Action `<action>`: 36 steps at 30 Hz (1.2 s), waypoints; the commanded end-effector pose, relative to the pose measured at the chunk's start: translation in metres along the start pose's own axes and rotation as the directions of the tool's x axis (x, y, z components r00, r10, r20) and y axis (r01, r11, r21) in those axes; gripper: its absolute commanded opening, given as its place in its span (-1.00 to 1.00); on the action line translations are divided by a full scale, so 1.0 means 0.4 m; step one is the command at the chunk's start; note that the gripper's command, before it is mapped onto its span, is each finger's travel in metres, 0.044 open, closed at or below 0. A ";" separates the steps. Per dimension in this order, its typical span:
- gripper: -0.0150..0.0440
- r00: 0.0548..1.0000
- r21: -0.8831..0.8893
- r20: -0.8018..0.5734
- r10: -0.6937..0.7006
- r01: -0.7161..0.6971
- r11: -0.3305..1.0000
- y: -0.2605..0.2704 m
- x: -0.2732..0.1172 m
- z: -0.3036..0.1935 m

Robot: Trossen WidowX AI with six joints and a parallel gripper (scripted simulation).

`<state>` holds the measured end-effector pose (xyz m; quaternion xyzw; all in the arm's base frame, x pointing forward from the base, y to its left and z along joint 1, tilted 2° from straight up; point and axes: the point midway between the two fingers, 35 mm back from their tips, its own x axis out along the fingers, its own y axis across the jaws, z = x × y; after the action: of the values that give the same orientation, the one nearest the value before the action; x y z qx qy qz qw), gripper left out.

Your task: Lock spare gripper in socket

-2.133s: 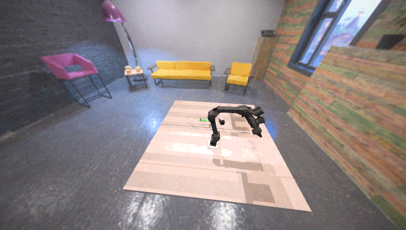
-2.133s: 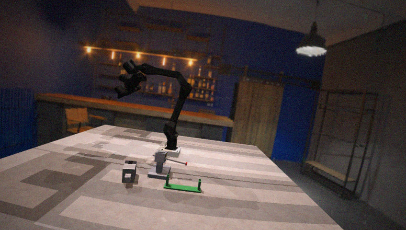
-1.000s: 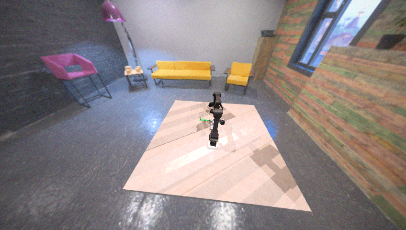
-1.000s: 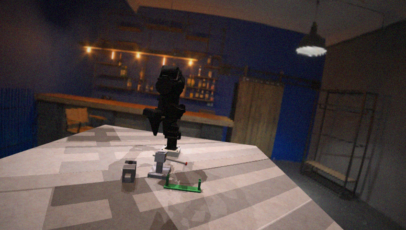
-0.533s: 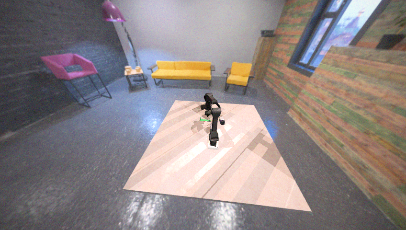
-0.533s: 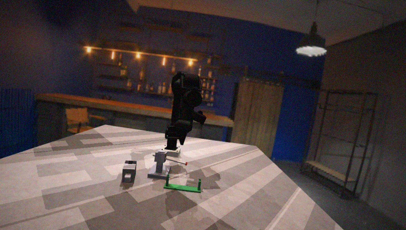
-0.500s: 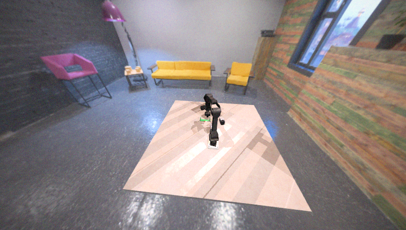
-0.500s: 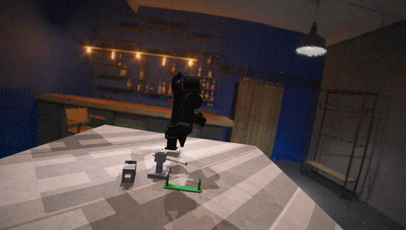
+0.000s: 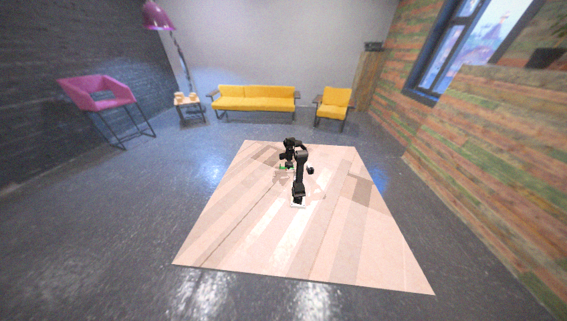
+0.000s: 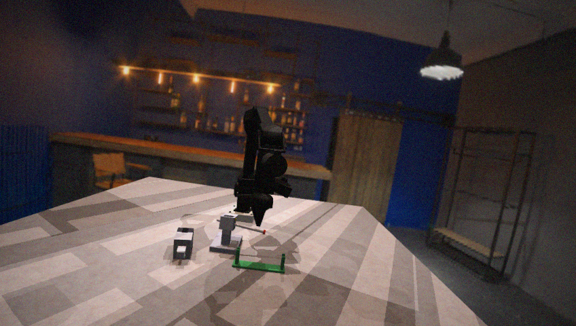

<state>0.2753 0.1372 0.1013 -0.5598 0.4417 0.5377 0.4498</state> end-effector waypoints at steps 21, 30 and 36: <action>0.53 1.000 0.004 -0.001 0.015 -0.015 1.000 0.007 0.105 -0.004; 0.53 1.000 0.004 -0.002 0.015 -0.015 1.000 0.010 0.135 -0.006; 0.53 1.000 0.004 -0.002 0.015 -0.015 1.000 0.010 0.135 -0.006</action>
<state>0.2754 0.1340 0.0499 -0.5568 0.4464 0.5366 0.4502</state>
